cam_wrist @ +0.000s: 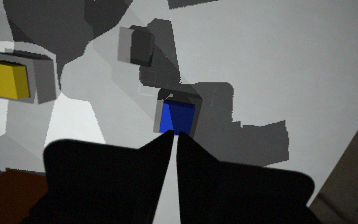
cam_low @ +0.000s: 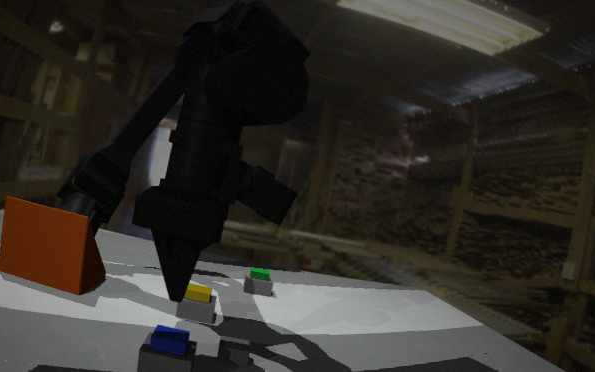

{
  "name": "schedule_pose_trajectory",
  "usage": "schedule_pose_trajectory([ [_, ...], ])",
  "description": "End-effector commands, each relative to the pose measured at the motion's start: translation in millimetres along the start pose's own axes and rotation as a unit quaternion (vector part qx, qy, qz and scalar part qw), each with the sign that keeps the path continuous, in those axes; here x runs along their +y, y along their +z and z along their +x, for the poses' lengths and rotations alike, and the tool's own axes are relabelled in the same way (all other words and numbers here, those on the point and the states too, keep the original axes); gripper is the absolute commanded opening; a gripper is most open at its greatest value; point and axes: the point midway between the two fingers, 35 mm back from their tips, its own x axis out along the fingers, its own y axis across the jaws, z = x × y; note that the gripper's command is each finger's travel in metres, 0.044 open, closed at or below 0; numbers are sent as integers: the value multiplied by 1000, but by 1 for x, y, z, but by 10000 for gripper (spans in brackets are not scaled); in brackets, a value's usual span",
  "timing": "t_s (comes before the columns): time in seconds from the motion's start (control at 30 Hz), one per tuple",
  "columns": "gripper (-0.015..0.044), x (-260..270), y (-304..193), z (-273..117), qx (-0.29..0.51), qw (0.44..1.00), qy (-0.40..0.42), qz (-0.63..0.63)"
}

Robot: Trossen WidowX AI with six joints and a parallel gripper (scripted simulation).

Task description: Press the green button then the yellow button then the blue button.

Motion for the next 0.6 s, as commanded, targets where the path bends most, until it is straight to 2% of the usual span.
schedule_pose_trajectory([
  [0.0,20,0,-1,9,-3,1000,3,5],
  [0.57,20,0,-1,34,-4,1000,3,5],
])
